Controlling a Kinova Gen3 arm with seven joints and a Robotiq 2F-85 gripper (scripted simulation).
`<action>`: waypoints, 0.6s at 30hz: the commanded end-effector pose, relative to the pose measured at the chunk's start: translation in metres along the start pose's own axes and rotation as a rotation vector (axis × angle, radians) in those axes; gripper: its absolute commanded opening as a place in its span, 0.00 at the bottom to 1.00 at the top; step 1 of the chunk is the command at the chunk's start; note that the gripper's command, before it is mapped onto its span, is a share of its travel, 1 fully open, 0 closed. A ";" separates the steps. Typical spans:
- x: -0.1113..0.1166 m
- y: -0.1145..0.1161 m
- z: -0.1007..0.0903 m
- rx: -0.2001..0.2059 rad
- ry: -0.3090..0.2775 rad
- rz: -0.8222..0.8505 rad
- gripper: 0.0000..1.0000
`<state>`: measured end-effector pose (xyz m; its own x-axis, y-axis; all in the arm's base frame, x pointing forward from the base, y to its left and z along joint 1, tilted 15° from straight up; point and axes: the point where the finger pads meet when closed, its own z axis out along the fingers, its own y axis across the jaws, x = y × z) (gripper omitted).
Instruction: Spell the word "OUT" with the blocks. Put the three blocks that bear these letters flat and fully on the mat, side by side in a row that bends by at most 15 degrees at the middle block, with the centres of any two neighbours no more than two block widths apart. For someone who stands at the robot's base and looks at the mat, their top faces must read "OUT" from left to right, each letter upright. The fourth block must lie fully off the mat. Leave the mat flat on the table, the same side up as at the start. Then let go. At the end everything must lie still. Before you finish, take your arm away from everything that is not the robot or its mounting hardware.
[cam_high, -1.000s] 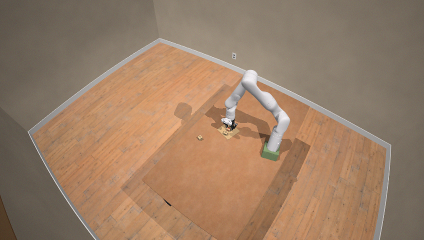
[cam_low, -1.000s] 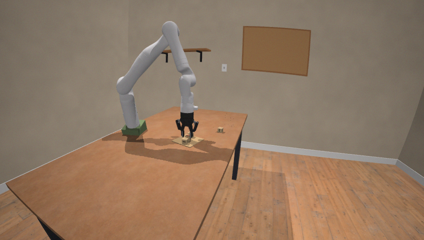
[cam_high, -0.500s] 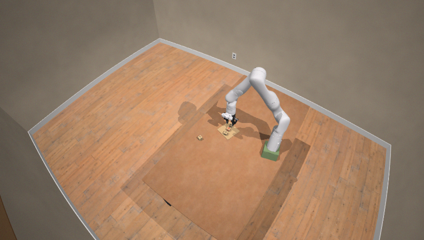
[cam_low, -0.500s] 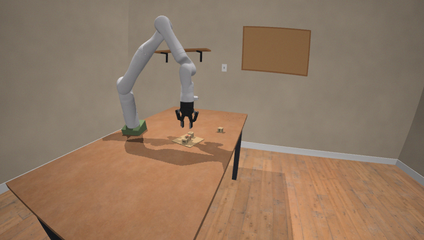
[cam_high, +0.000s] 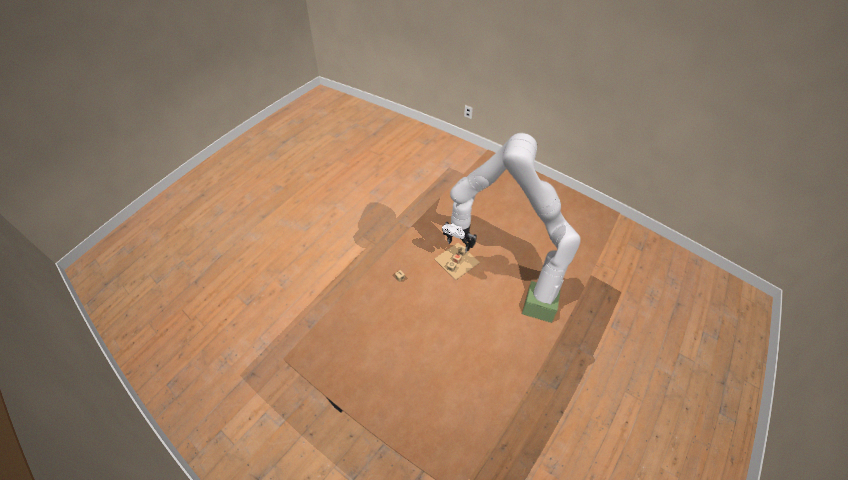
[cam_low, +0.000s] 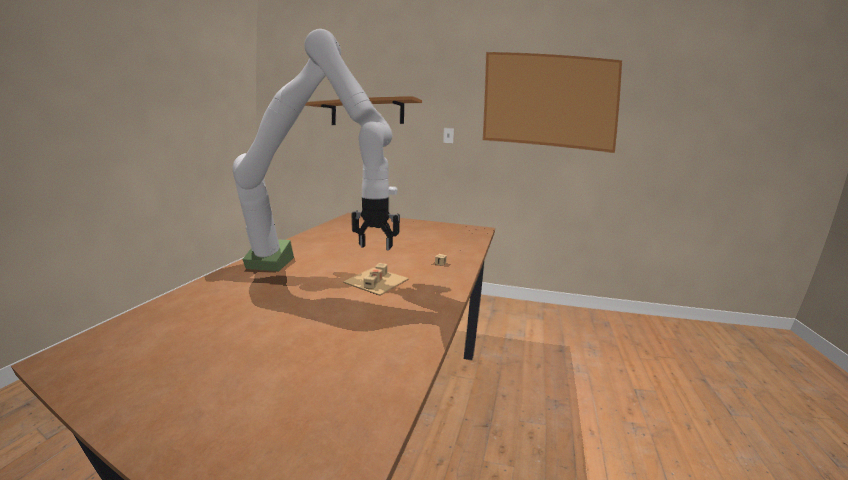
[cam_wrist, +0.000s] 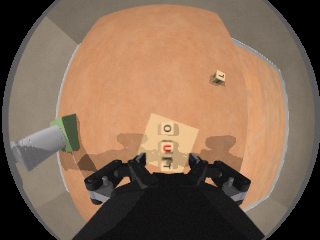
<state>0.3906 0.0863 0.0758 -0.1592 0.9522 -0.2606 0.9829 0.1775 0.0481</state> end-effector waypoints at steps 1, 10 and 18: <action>0.000 0.000 -0.001 -0.002 0.001 0.000 1.00; 0.000 0.000 -0.001 -0.002 0.001 0.000 1.00; 0.000 0.000 -0.006 -0.002 0.001 0.000 1.00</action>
<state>0.3897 0.0858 0.0778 -0.1579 0.9520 -0.2621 0.9834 0.1756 0.0454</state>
